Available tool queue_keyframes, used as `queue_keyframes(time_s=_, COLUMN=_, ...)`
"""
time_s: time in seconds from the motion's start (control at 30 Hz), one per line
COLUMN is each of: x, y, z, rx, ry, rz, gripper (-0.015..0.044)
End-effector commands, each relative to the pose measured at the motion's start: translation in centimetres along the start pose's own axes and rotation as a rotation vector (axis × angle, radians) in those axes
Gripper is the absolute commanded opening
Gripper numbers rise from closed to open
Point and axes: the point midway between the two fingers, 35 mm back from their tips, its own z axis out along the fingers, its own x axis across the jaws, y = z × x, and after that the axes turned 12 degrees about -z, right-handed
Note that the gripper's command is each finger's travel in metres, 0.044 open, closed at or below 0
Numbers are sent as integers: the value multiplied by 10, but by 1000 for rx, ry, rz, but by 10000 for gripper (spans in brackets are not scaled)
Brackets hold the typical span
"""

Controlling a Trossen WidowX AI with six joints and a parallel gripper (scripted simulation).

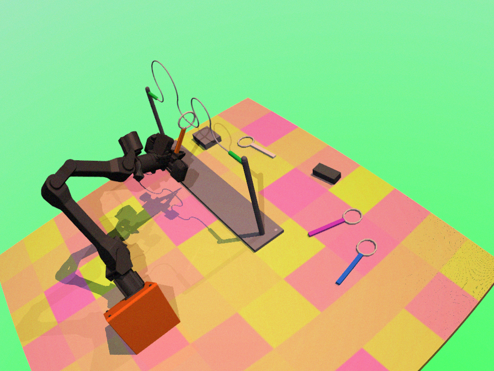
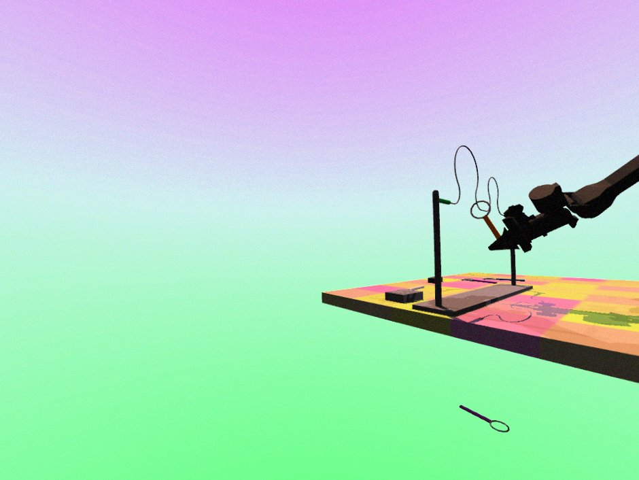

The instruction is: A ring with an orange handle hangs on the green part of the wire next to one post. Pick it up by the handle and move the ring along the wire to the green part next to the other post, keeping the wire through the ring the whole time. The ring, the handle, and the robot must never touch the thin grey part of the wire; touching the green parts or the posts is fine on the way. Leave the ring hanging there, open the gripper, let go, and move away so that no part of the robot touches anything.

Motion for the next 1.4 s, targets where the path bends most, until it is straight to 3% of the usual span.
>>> queue_keyframes(time_s=0.0, x=-14, y=-3, z=-3, rx=16, ry=-33, rz=-58, gripper=-150)
queue_keyframes(time_s=1.37, x=-85, y=-6, z=-18, rx=70, ry=-157, rz=-289, gripper=-150)
